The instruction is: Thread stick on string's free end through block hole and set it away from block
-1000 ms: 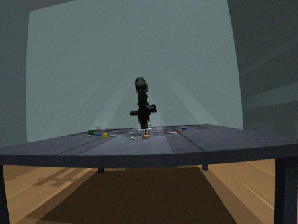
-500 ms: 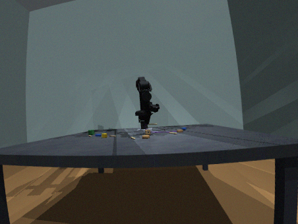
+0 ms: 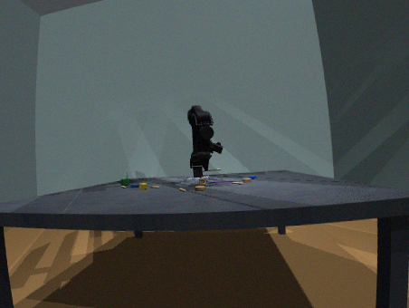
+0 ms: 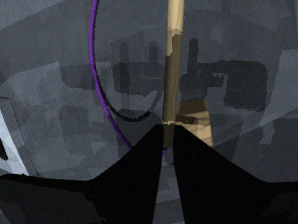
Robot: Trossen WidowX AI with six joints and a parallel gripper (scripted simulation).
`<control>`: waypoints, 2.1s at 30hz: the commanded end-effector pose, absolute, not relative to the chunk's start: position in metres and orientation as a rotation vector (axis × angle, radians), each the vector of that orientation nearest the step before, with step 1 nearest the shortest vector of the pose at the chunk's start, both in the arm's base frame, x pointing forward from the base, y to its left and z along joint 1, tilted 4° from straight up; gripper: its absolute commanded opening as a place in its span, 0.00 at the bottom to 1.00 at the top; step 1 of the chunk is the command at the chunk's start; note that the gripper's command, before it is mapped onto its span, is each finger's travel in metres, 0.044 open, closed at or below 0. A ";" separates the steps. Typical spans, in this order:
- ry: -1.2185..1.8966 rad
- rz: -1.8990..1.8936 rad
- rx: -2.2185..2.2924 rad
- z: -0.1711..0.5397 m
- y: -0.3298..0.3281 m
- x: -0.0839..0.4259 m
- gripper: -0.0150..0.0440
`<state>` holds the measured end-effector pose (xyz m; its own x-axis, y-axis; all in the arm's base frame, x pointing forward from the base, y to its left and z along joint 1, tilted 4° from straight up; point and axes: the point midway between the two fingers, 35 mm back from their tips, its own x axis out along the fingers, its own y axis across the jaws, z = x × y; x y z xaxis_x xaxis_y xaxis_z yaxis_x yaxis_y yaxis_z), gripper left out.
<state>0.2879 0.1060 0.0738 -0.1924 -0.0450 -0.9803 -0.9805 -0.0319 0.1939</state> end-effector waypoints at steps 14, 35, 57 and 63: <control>1.128 1.735 -1.436 0.071 0.130 0.287 0.25; 0.726 2.166 -1.710 0.069 0.158 0.282 0.25; 0.141 2.582 -1.914 0.066 0.186 0.274 0.25; -0.051 2.681 -1.948 0.065 0.193 0.272 0.25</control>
<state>0.2733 0.1883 0.0675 -0.2878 -0.1162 -0.9506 0.0653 -0.9927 0.1016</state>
